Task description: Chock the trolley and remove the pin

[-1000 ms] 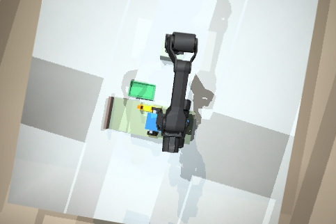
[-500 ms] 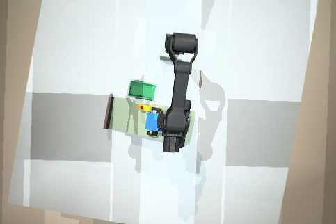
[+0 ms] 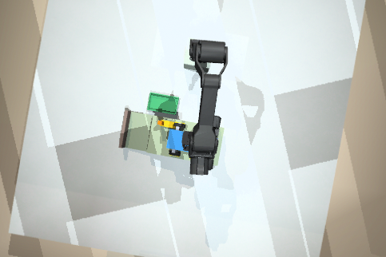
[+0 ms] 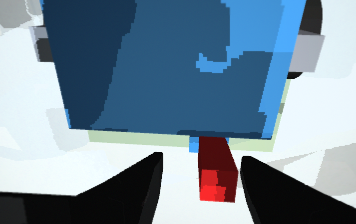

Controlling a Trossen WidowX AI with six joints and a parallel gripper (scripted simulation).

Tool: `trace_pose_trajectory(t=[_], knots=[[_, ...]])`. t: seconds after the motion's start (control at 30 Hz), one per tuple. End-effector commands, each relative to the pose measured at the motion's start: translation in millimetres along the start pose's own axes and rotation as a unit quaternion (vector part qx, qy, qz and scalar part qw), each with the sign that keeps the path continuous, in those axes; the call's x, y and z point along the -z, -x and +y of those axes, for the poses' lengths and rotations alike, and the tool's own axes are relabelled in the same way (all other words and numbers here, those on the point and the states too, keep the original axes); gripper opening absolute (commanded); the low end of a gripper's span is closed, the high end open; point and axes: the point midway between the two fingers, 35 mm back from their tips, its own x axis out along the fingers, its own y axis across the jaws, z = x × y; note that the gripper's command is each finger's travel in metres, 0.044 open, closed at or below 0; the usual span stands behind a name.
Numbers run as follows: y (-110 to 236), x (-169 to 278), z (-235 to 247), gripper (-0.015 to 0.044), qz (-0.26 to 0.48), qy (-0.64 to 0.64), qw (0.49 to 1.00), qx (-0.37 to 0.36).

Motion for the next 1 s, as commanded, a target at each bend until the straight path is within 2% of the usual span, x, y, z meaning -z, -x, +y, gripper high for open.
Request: trace_pose_trajectory(t=[0.0,0.43,0.57,0.87,0.9,0.97], knots=[[-9.2,-1.1,-2.8,0.019,0.001,-0.005,1.0,0.008],[-18.3,-1.9,-5.5,0.019,0.001,-0.005,1.0,0.008],[-15.1,-1.2,-3.8,0.0085,0.0,-0.001,1.0,0.004],[-15.1,-1.2,-3.8,0.0025,0.0,-0.001,1.0,0.004],[-14.9,-1.2,-3.8,0.0,0.0,-0.001,1.0,0.004],[-14.0,-1.0,-3.9,0.0,0.0,-0.001,1.0,0.005]])
